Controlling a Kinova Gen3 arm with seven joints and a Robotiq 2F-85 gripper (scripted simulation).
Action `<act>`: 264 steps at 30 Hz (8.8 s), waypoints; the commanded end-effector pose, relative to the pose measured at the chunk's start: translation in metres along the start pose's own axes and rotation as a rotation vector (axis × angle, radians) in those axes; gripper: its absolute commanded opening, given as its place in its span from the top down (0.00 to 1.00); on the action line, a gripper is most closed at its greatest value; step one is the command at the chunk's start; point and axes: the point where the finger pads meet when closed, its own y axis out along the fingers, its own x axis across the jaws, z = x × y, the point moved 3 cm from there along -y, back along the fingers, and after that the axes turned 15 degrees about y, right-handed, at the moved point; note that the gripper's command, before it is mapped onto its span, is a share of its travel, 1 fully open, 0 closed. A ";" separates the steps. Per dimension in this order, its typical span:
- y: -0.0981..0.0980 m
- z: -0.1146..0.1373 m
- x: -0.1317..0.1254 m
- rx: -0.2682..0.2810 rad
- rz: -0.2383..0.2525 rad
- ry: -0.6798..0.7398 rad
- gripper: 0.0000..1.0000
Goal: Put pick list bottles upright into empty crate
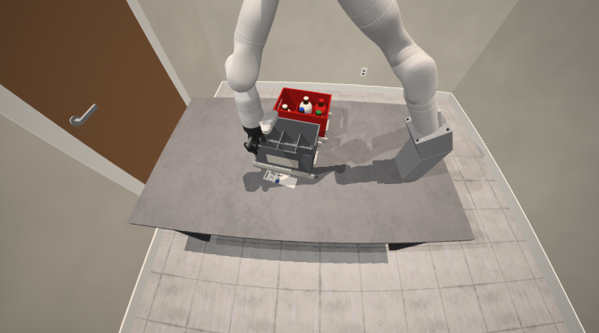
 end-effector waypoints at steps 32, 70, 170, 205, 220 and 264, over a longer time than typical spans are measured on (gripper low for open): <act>-0.015 -0.010 -0.073 -0.001 -0.001 0.500 0.33; -0.048 -0.032 -0.238 -0.001 -0.001 1.482 0.33; -0.086 -0.057 -0.431 -0.002 -0.001 1.482 0.33; 0.002 -0.102 -0.311 -0.002 0.000 0.449 0.33; 0.010 -0.106 -0.301 -0.002 0.000 0.016 0.33; 0.014 -0.105 -0.301 -0.001 0.001 -0.874 0.33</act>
